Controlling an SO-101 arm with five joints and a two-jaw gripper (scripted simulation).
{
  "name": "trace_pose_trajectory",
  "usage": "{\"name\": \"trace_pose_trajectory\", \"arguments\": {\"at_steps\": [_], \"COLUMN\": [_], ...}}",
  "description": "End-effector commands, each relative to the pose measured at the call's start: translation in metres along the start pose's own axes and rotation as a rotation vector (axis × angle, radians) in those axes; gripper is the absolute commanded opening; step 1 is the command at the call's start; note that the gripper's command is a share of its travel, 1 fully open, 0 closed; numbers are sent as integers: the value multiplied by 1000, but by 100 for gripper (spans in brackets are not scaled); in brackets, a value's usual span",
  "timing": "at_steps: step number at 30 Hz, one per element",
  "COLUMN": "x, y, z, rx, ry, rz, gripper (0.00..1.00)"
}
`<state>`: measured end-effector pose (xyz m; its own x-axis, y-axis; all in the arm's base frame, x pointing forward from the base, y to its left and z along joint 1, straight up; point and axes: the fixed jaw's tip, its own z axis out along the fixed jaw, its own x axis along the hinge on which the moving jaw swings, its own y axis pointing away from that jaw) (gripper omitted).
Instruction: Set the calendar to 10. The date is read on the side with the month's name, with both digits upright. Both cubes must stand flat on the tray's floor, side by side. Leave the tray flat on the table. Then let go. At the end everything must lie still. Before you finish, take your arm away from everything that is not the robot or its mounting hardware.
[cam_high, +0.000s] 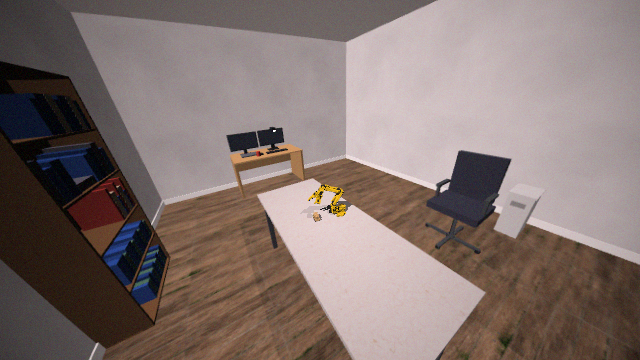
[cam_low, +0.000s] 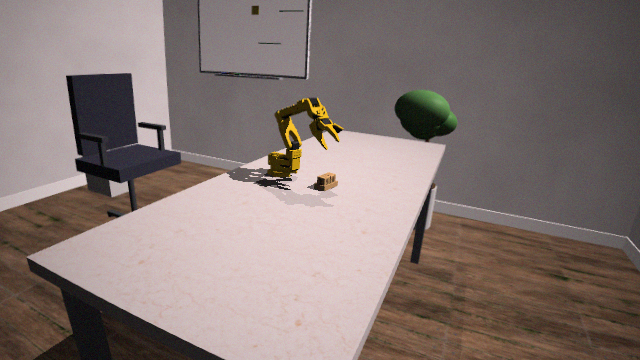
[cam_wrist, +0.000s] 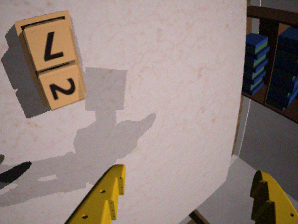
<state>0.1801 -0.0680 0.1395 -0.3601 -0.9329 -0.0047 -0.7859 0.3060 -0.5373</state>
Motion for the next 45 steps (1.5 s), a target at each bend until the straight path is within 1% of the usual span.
{"name": "trace_pose_trajectory", "arguments": {"at_steps": [1, 4, 6, 12, 25, 28, 30, 32, 35, 38, 40, 45], "x": [3, 3, 3, 4, 5, 5, 5, 5, 5, 5, 5, 5], "y": [7, 13, 13, 19, 22, 23, 24, 27, 33, 40, 40, 54], "z": [-7, -8, -8, -10, -10, -8, -5, 0, 9, 19, 19, 34], "rx": [-5, -30, -30, -59, -69, -85, -111, -149, -226, -317, -317, -462], "ry": [5, 5, 5, 4, 4, 3, 1, -2, -8, -15, -15, -25], "rz": [-57, -88, -88, -125, -136, -136, -136, -136, -135, -134, -134, -132], "gripper": [35, 35, 35, 35, 35, 35, 35, 35, 35, 35, 35, 35]}}
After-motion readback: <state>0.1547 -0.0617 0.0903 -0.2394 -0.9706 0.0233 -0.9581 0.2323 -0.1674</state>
